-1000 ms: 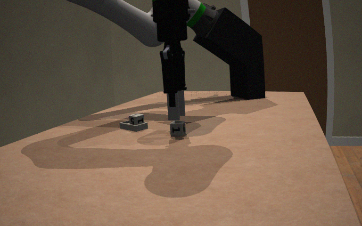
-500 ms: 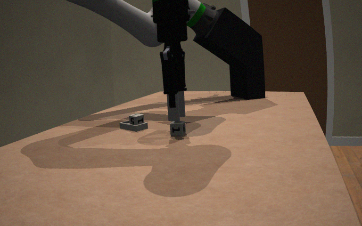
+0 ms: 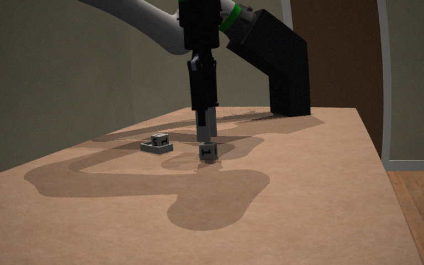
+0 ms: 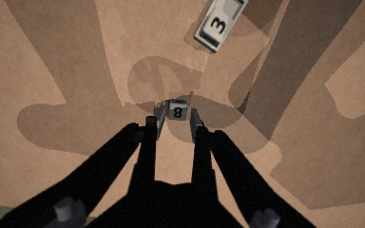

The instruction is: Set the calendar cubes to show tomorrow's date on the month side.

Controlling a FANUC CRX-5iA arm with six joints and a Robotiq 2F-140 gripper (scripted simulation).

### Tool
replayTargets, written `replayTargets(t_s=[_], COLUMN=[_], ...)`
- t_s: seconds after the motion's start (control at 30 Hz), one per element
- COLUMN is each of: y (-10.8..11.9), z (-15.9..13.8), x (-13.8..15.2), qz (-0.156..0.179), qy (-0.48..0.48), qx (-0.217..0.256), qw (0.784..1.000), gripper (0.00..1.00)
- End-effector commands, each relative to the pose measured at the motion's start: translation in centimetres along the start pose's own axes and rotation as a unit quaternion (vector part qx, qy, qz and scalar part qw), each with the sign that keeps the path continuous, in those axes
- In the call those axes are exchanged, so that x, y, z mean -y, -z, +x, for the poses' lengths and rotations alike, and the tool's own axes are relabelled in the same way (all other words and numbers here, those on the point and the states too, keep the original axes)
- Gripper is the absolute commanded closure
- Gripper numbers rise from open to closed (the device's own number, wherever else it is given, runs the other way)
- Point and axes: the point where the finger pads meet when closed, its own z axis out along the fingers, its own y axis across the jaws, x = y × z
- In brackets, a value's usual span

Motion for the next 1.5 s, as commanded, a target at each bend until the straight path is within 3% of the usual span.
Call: replayTargets(t_s=[0.0, 0.57, 0.97, 1.33, 1.47], y=[0.0, 0.2, 3.2, 4.0, 3.8], z=[0.0, 0.0, 0.0, 0.0, -0.1], x=[0.0, 0.0, 0.0, 0.0, -0.1], qz=[0.000, 0.000, 0.000, 0.000, -0.003], qy=[0.000, 0.000, 0.000, 0.000, 0.000], qx=[0.000, 0.000, 0.000, 0.000, -0.028], qw=[1.000, 1.000, 1.000, 1.000, 1.000], gripper=[0.64, 0.64, 0.64, 0.64, 0.64])
